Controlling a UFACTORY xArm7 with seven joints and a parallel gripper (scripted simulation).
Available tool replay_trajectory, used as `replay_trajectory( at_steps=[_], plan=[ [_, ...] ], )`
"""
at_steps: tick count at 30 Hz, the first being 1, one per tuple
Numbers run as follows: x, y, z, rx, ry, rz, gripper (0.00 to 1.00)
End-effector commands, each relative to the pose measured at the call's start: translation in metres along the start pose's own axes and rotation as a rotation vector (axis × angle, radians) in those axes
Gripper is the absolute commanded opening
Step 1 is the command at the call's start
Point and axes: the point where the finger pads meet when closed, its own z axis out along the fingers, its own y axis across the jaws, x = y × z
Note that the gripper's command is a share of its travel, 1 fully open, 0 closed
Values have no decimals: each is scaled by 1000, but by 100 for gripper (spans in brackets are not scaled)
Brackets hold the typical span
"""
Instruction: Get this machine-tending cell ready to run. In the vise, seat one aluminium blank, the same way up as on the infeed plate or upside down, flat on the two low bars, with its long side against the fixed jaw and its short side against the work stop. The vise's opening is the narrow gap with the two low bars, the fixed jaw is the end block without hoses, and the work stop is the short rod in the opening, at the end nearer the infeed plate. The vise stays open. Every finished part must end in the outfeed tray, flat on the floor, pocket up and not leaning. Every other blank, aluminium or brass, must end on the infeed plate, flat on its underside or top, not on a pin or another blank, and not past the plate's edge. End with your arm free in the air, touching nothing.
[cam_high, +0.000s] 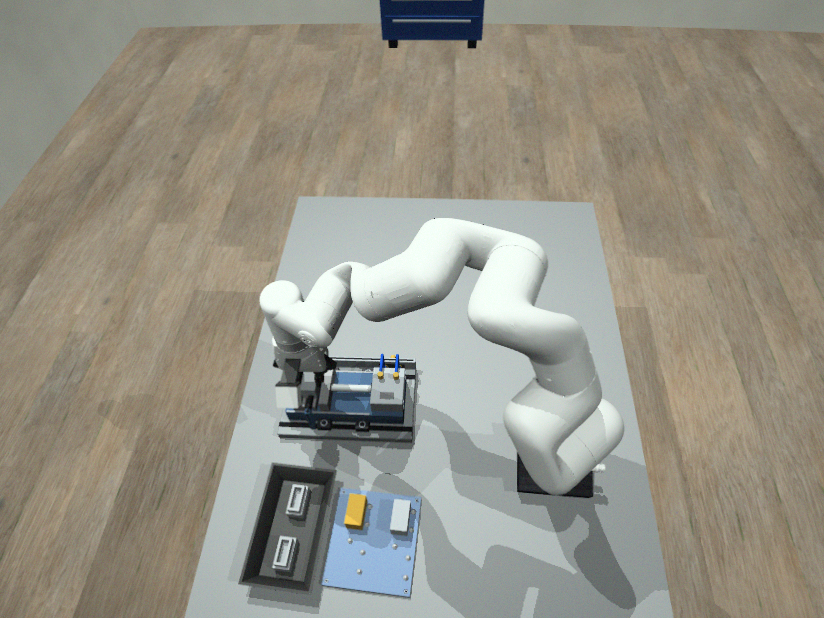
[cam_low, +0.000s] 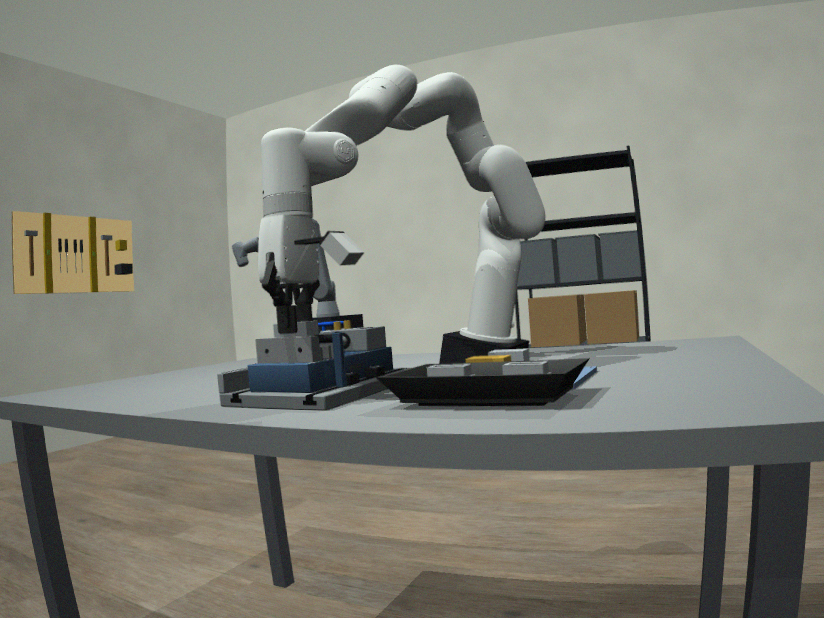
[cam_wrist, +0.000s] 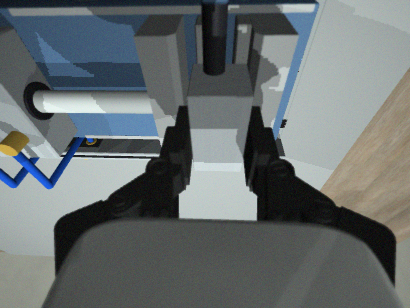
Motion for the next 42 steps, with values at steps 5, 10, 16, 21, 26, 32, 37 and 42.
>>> replay_trajectory(
  at_steps=[5, 10, 16, 21, 26, 32, 37, 42],
  plan=[
    [-1, 1, -2, -5, -2, 0, 0],
    [-1, 1, -2, -5, -2, 0, 0],
    [-1, 1, -2, -5, -2, 0, 0],
    [-1, 1, -2, -5, -2, 0, 69],
    [-1, 1, -2, -5, -2, 0, 69],
    [-1, 1, -2, -5, -2, 0, 69],
    [-1, 1, -2, -5, -2, 0, 69],
    [-1, 1, -2, -5, -2, 0, 69]
  ],
)
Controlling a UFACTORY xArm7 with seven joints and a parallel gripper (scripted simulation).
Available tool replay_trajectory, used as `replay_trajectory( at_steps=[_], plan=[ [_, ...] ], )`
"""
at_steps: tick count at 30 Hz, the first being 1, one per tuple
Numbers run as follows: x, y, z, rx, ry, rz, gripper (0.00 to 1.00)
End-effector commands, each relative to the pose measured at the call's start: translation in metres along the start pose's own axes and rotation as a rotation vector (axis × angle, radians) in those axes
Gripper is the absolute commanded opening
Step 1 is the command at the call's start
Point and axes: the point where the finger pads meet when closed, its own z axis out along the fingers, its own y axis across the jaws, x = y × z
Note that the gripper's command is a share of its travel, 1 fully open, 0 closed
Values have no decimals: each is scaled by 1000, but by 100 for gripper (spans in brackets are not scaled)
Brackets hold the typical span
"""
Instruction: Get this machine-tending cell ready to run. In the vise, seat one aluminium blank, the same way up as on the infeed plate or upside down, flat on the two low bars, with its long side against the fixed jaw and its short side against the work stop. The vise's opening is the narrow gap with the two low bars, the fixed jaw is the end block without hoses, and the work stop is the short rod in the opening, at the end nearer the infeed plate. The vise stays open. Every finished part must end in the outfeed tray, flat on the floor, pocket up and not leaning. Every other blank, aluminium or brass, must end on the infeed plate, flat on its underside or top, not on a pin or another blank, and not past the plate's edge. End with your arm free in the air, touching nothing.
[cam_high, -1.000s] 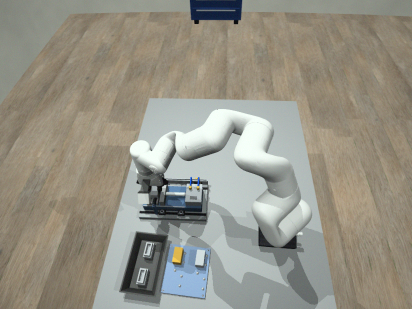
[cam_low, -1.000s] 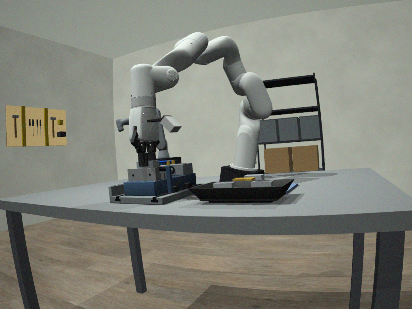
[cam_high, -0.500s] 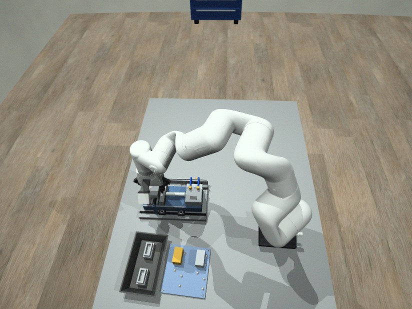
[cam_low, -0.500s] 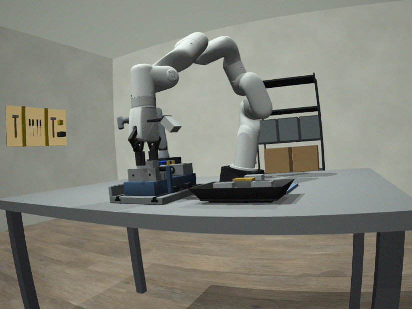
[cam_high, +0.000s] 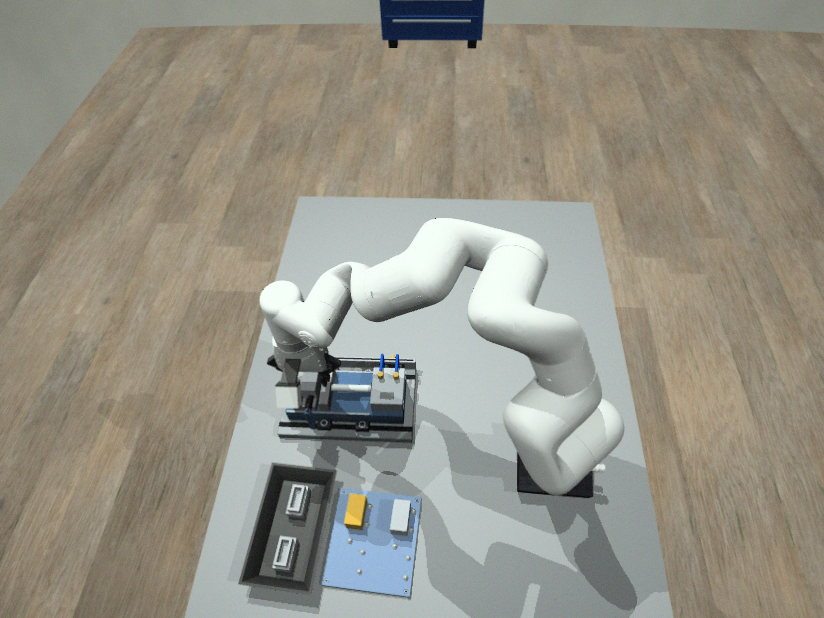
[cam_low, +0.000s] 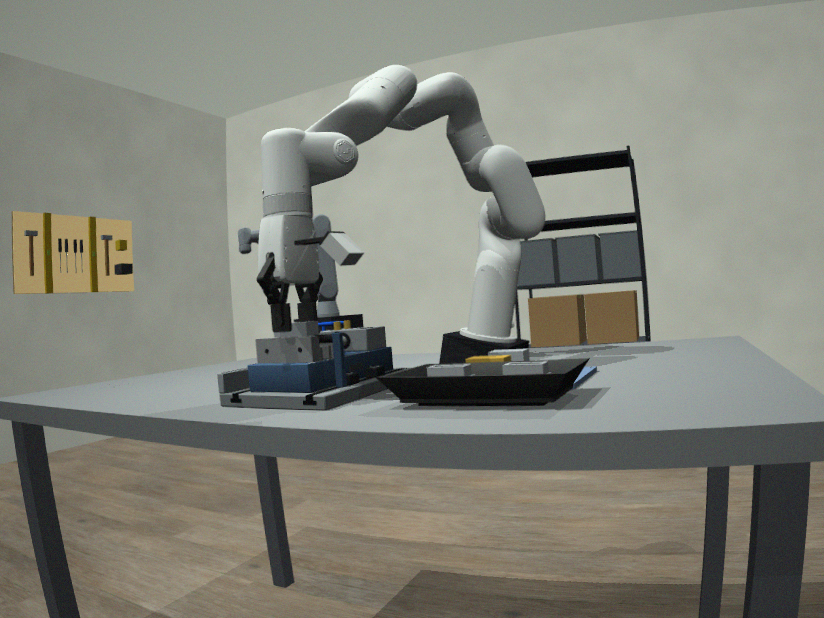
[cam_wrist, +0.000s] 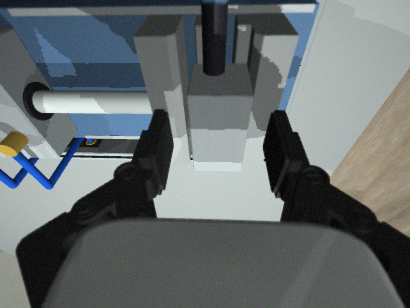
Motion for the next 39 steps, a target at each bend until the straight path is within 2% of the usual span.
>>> replay_trajectory(
  at_steps=[1, 20, 39],
  plan=[
    [-1, 1, -2, -4, -2, 0, 69],
    [-1, 1, -6, -4, -2, 0, 69],
    [-1, 1, -50, -4, -2, 0, 69]
  ],
)
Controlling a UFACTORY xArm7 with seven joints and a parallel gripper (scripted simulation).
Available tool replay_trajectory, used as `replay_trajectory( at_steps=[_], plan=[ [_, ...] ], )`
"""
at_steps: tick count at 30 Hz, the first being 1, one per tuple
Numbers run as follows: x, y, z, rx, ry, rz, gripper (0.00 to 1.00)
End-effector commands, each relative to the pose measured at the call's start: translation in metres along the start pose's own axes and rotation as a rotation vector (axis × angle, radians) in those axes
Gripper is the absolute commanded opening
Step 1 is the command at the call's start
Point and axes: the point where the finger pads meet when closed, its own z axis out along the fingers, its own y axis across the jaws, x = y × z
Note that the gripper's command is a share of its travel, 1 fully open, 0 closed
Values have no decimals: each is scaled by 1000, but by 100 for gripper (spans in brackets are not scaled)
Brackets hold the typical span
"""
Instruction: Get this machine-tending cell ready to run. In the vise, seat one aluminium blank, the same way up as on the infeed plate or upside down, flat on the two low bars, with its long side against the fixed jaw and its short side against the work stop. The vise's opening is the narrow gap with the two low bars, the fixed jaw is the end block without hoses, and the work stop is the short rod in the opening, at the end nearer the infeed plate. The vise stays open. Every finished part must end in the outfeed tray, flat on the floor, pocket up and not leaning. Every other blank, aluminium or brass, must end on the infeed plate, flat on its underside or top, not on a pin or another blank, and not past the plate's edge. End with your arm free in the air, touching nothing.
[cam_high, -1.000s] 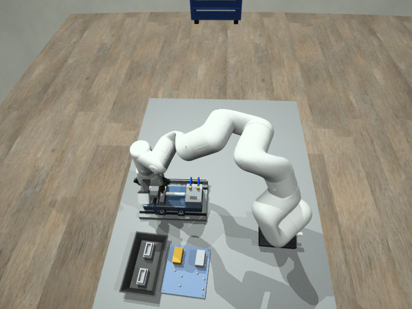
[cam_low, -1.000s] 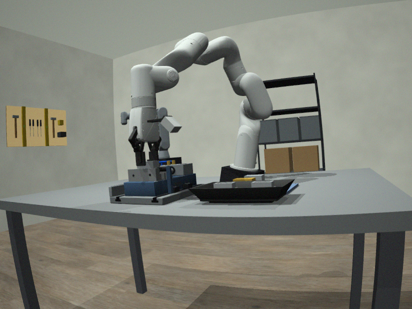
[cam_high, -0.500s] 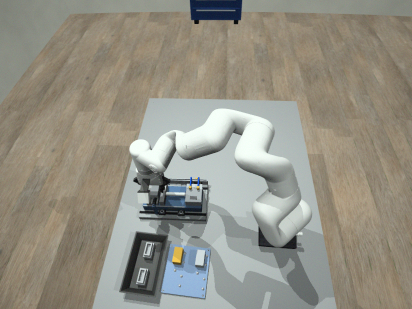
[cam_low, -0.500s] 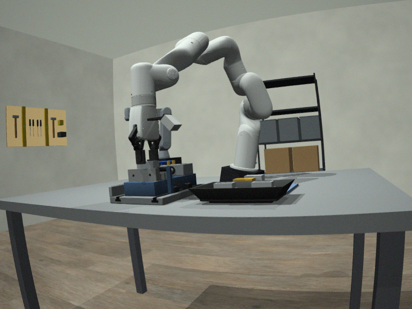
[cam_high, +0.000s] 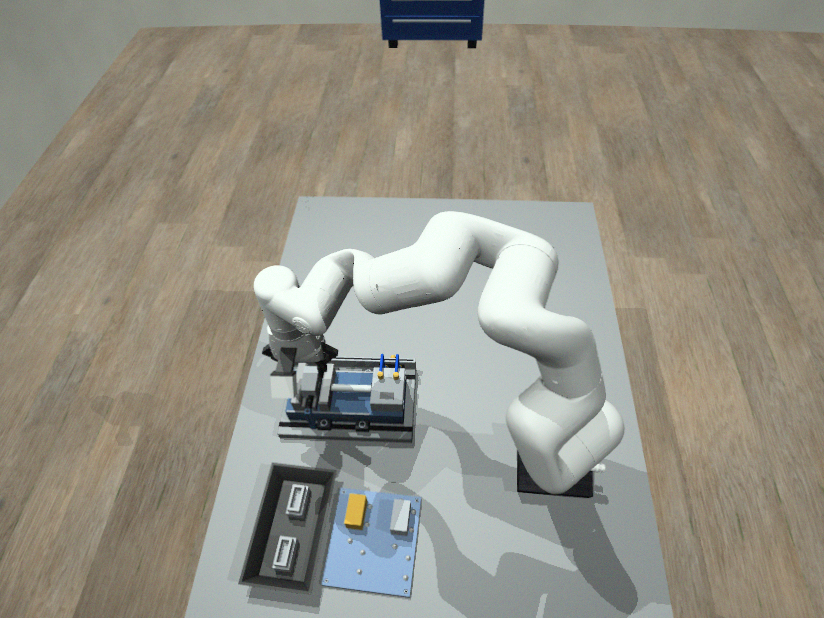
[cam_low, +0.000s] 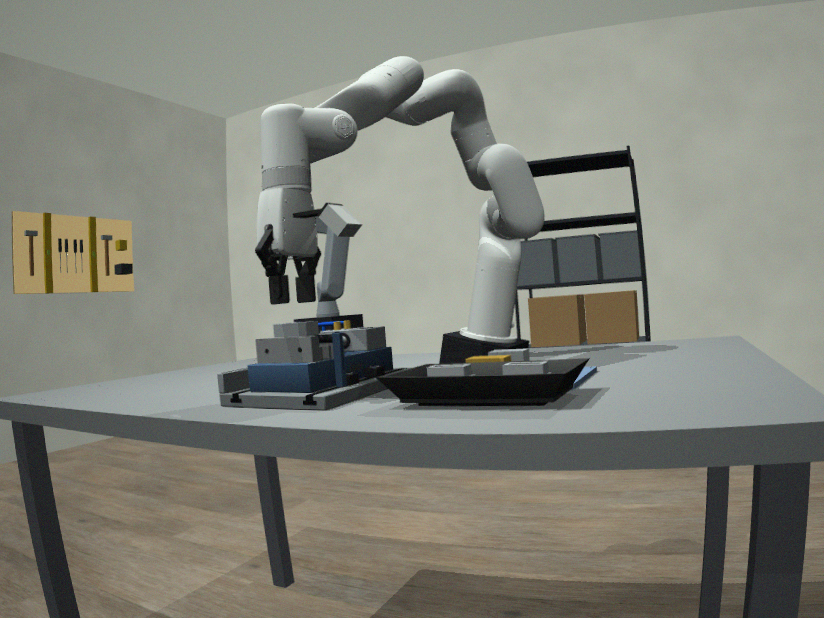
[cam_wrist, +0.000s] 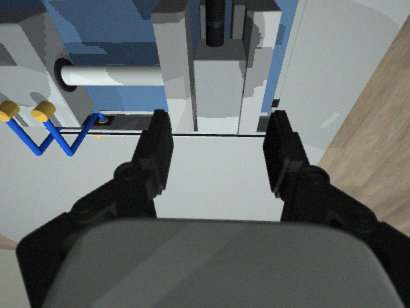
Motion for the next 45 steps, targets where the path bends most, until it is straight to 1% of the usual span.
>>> replay_trajectory(
  at_steps=[1, 6, 11, 22, 23, 45],
  plan=[
    [-1, 1, -13, -4, -2, 0, 69],
    [-1, 1, -26, -4, -2, 0, 69],
    [-1, 1, -35, -4, -2, 0, 69],
    [-1, 1, -39, -4, -2, 0, 69],
    [-1, 1, -39, -4, -2, 0, 0],
    [-1, 1, -39, -4, -2, 0, 0]
  ],
)
